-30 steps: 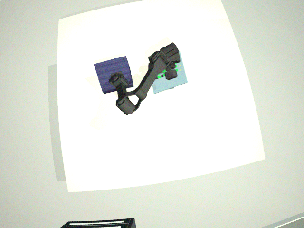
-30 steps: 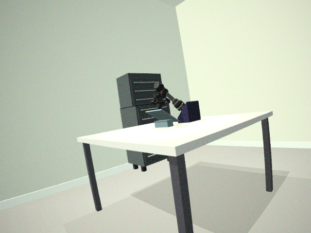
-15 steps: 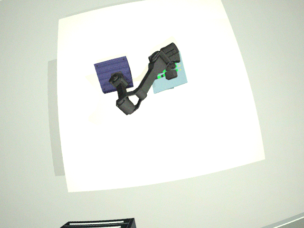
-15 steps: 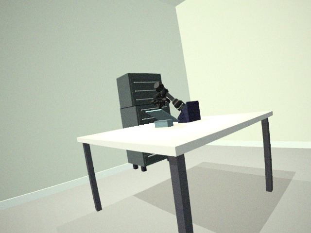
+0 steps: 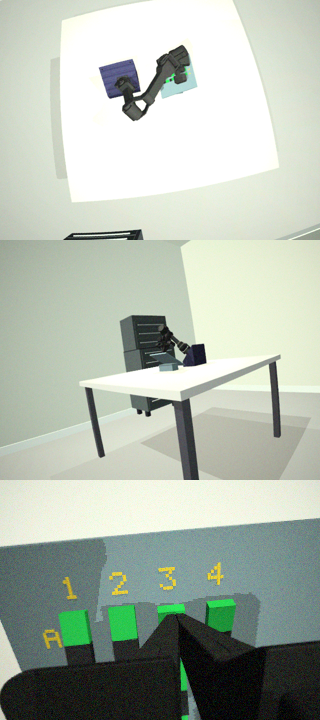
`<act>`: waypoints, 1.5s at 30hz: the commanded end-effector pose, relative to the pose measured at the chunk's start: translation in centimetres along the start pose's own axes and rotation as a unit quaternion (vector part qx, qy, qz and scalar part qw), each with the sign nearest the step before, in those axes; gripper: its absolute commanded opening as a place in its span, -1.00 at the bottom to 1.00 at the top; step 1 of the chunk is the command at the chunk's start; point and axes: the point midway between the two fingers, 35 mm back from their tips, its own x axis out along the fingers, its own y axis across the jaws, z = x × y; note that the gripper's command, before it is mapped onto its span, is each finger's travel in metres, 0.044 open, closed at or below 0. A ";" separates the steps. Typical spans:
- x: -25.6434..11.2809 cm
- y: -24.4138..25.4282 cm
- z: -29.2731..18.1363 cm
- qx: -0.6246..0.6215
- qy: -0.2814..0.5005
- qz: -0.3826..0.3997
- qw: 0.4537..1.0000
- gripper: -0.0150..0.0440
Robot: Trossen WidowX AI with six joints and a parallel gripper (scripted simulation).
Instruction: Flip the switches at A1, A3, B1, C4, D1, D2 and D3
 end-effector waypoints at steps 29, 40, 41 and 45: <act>0.5 0.1 0.0 -0.003 0.001 0.002 1.000 -0.49; -5.8 0.2 -0.3 -0.003 -0.011 0.004 1.000 -0.49; -6.0 0.2 -0.3 -0.003 -0.011 0.003 1.000 -0.49; -6.0 0.2 -0.3 -0.003 -0.011 0.003 1.000 -0.49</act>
